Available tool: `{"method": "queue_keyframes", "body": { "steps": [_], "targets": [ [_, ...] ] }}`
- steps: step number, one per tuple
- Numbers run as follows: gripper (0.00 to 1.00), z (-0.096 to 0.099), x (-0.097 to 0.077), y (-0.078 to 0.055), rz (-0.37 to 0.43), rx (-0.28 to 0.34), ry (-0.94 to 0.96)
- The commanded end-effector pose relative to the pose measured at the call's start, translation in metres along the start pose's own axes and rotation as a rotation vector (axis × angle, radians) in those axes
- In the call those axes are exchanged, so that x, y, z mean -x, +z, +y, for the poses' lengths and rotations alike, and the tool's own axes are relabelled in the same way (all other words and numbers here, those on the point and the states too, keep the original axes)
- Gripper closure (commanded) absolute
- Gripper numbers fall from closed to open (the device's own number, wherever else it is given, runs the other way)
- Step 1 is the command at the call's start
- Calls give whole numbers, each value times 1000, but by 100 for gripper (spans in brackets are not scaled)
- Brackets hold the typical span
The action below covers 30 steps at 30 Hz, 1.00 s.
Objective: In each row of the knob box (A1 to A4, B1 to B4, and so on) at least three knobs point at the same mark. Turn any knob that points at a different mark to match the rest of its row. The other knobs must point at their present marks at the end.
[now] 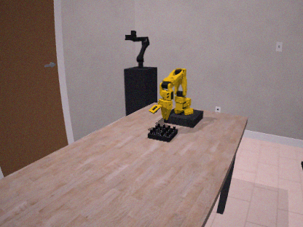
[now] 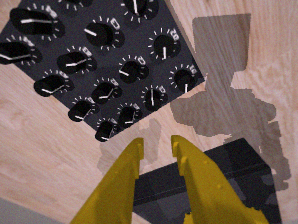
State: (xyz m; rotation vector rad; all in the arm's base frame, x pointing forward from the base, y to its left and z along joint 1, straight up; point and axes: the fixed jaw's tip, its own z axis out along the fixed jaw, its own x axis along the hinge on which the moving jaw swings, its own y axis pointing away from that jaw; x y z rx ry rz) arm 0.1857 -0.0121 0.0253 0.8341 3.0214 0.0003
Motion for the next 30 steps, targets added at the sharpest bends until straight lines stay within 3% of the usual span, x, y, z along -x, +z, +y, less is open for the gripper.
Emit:
{"method": "queue_keyframes", "body": {
  "steps": [1, 30],
  "targets": [
    [90, 0, 5, 0, 6, -2, 19],
    [90, 2, 9, 8, 6, -2, 19]
  ]
}}
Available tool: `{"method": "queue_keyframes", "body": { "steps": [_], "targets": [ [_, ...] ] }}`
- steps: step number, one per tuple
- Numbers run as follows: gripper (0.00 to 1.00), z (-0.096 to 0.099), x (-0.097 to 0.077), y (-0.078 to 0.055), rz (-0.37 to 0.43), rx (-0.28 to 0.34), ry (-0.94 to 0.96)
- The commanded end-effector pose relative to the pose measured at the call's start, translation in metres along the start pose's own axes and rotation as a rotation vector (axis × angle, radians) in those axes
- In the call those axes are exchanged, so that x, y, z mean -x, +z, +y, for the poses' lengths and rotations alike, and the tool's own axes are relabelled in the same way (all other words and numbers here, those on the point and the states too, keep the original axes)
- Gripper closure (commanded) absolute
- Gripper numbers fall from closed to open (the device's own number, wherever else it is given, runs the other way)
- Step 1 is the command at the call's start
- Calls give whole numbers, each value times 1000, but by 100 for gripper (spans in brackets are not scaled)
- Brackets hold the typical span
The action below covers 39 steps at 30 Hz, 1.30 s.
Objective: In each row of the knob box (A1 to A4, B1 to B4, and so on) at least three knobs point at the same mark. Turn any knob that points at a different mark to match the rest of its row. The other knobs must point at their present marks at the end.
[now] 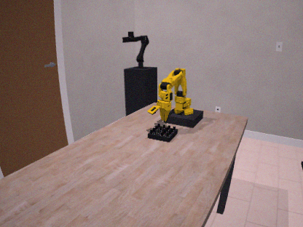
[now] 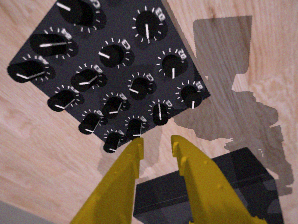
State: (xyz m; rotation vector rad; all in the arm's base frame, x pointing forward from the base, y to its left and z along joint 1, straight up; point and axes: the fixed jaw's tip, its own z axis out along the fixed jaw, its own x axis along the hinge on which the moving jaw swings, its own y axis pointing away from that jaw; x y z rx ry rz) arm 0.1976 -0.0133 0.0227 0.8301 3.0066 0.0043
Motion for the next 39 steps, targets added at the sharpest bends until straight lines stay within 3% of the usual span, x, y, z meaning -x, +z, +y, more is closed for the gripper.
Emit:
{"method": "queue_keyframes", "body": {
  "steps": [1, 11, 39],
  "targets": [
    [90, -3, -2, 6, 20, -8, 19],
    [90, -3, -2, 12, 20, -8, 19],
    [90, -4, -3, 14, 20, -8, 19]
  ]
}}
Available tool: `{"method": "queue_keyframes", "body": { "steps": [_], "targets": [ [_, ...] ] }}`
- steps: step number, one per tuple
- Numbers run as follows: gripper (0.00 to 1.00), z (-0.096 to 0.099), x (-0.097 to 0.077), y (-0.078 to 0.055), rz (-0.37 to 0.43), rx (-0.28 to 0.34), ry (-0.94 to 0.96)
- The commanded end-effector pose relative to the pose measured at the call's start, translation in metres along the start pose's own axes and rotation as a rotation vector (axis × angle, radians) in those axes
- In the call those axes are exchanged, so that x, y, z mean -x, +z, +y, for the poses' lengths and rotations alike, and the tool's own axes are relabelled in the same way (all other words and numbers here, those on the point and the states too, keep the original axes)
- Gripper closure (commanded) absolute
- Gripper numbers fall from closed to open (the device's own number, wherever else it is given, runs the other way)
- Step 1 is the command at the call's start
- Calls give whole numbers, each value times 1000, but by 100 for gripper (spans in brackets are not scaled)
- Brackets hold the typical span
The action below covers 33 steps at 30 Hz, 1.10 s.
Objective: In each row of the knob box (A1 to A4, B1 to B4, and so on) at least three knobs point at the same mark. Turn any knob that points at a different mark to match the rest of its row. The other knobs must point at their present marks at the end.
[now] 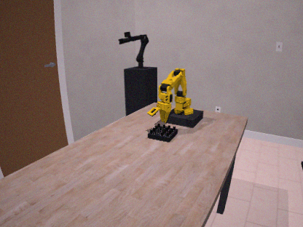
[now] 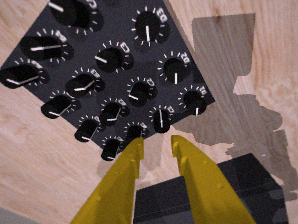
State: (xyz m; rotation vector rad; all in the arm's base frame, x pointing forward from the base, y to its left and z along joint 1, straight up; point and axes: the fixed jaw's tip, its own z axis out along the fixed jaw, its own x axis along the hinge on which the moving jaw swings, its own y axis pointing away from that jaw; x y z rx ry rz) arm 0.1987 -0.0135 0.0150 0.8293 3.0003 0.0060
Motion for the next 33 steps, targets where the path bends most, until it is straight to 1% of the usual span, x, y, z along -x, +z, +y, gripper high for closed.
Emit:
{"method": "queue_keyframes", "body": {
  "steps": [1, 9, 33],
  "targets": [
    [90, -5, -4, 7, 25, -11, 18],
    [90, -7, -7, 10, 25, -11, 18],
    [90, -7, -5, 8, 25, -11, 18]
  ]
}}
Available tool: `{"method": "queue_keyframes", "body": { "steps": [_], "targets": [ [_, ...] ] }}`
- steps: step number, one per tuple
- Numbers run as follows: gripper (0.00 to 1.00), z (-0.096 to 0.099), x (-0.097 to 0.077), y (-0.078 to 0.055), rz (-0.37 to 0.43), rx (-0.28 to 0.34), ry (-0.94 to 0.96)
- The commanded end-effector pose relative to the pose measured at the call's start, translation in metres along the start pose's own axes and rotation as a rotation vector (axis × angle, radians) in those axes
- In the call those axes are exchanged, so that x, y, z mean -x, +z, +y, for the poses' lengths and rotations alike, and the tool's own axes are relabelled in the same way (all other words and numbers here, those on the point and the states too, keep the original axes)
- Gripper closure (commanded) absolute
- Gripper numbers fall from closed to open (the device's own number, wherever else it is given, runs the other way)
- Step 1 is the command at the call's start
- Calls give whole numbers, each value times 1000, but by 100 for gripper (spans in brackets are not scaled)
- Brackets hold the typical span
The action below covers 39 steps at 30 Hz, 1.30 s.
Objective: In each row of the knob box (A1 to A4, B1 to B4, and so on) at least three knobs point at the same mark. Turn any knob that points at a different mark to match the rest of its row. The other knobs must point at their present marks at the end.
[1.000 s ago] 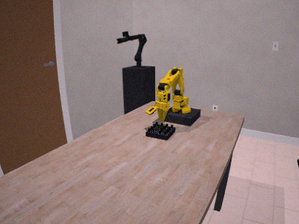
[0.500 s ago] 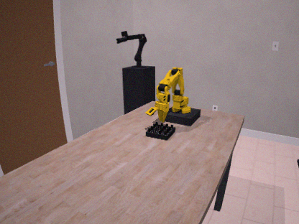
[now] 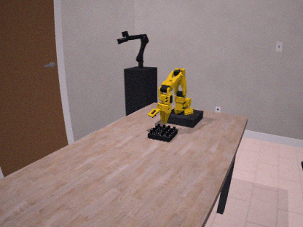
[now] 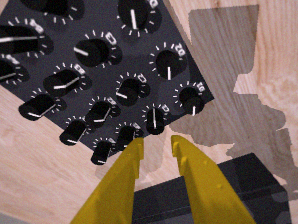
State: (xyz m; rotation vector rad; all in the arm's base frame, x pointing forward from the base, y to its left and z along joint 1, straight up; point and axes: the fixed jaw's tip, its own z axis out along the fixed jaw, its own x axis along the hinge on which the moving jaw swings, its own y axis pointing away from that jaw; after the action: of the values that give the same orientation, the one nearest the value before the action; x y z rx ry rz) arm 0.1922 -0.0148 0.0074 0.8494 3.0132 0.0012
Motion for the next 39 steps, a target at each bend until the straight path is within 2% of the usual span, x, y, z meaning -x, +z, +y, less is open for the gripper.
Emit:
{"method": "queue_keyframes", "body": {
  "steps": [1, 18, 39],
  "targets": [
    [90, -2, 0, 0, 9, -3, 8],
    [90, -1, 2, -1, 9, -3, 8],
    [90, -1, 2, 19, 9, -3, 8]
  ]
}}
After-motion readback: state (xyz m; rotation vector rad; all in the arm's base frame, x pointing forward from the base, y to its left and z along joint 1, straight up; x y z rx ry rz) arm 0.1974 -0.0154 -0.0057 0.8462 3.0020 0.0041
